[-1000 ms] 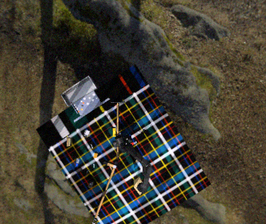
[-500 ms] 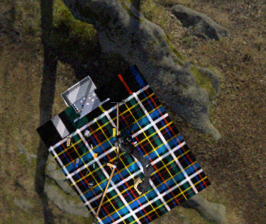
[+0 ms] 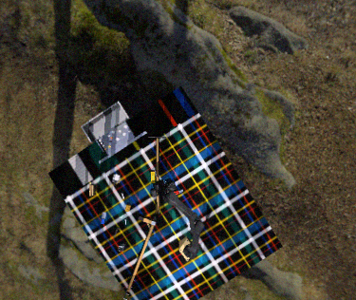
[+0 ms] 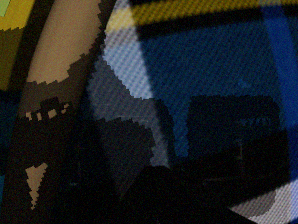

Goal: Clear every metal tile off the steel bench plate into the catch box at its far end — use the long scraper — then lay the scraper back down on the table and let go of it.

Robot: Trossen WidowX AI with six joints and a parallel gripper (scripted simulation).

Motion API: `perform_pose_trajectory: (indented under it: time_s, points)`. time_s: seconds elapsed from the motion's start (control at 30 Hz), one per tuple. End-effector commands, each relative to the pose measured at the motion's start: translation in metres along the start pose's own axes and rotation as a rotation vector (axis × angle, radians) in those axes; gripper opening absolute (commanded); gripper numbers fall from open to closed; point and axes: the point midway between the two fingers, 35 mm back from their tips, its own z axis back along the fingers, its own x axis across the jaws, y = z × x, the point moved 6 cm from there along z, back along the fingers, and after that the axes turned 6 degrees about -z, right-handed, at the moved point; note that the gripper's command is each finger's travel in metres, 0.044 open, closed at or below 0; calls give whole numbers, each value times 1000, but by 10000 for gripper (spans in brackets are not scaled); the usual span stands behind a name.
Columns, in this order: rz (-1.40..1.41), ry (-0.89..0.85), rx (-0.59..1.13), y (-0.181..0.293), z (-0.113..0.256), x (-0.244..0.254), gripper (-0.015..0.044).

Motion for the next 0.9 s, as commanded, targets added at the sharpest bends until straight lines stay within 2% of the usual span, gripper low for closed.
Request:
perform_pose_trajectory:
  time_s: [0.0, 0.87]
  points:
    - [-7, -1, -1, -3, -1, 4, 0]
    - [-8, -3, -1, -11, -2, 28, 0]
